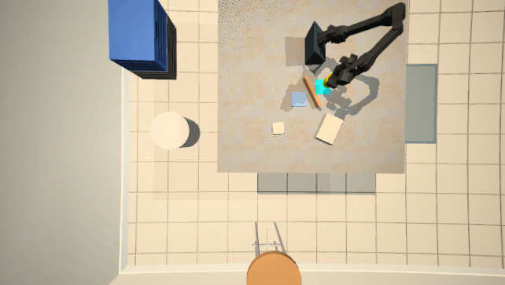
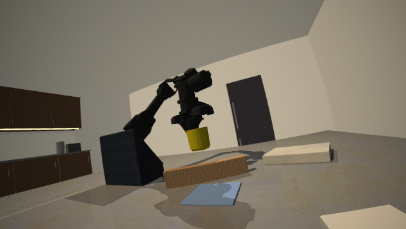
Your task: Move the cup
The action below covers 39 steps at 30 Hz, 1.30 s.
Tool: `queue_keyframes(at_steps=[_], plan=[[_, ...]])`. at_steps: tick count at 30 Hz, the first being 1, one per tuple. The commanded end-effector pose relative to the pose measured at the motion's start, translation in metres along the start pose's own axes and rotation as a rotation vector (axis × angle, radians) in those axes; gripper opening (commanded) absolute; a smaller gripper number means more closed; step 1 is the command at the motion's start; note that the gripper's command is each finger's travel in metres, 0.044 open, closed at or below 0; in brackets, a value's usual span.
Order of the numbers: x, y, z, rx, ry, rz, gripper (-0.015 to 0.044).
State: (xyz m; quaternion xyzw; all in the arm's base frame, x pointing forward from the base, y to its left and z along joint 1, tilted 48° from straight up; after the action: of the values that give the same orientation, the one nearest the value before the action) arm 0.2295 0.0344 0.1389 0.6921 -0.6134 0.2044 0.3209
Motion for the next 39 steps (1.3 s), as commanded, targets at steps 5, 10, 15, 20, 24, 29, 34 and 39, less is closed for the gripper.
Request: queue_keyframes(at_steps=[5, 10, 15, 20, 24, 29, 34, 39], plan=[[-0.007, 0.002, -0.001, -0.004, -0.003, 0.003, 0.0], [-0.014, 0.002, -0.001, -0.004, -0.003, 0.003, 0.0], [-0.02, 0.002, -0.002, -0.004, -0.003, 0.003, 0.0], [-0.026, 0.002, -0.002, -0.004, -0.003, 0.003, 0.0], [-0.031, 0.002, -0.002, -0.004, -0.003, 0.003, 0.0], [-0.038, 0.002, -0.002, -0.004, -0.003, 0.003, 0.0], [-0.044, 0.002, -0.002, -0.003, -0.004, 0.003, 0.0], [-0.05, 0.002, -0.002, -0.003, -0.004, 0.003, 0.0]])
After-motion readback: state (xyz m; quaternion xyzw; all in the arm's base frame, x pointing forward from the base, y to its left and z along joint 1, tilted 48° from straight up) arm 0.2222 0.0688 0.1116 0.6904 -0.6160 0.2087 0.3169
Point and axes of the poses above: the point midway between the two fingers, 35 mm back from their tips, its own x axis back along the fingers, its own y axis across the jaws, z = x × y, the point moved 9 cm from there along x, back along the fingers, and after that the axes turned 15 degrees about x, right-handed, at the moved point
